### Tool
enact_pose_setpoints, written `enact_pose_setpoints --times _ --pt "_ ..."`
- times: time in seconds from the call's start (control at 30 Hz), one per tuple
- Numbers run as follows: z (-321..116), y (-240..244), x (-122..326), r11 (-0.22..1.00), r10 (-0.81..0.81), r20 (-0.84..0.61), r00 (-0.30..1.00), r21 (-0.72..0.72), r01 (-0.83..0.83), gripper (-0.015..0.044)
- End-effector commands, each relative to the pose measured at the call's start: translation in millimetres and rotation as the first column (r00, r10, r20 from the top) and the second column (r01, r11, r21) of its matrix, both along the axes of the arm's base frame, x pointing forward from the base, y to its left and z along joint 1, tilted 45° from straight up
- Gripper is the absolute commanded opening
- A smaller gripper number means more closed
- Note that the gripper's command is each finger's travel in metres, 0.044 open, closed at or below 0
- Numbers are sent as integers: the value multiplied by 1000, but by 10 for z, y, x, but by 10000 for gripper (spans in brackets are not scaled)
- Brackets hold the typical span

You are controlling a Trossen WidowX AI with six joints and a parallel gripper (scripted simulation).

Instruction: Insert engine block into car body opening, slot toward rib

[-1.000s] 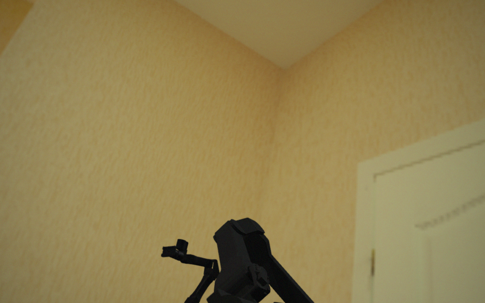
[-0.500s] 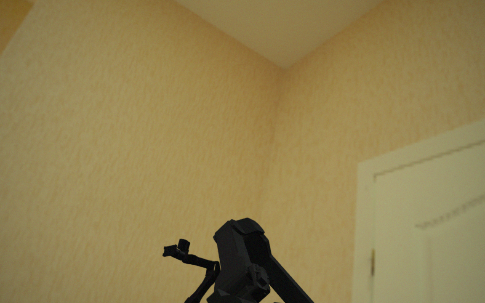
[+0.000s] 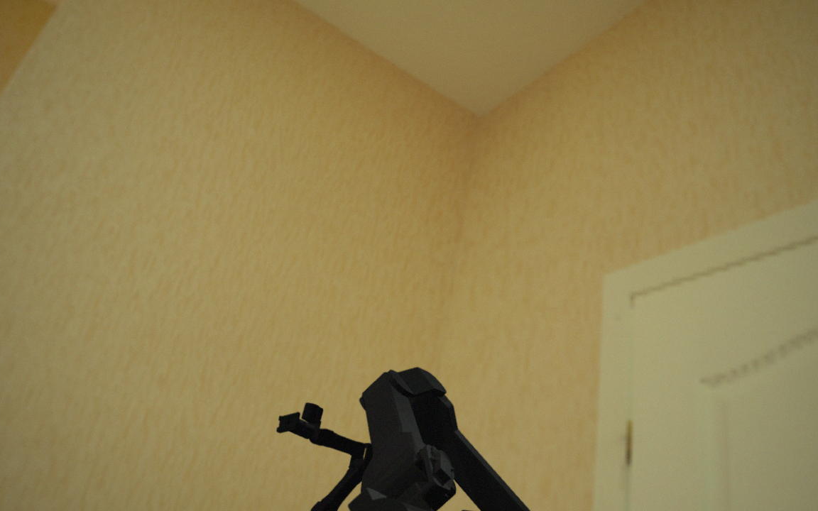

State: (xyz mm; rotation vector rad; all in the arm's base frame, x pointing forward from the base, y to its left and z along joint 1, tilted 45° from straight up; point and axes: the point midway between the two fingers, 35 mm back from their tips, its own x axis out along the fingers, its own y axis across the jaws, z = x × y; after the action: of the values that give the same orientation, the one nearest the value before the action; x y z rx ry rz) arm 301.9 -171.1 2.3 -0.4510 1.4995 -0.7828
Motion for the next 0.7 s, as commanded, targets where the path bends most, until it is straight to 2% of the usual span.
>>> enact_pose_setpoints --times 0.0,0.67 --pt "0 -2 -1 1000 5 -5 1000 -3 -5 158" --pt "-4 -4 -1 1000 3 -3 1000 -3 -3 158"
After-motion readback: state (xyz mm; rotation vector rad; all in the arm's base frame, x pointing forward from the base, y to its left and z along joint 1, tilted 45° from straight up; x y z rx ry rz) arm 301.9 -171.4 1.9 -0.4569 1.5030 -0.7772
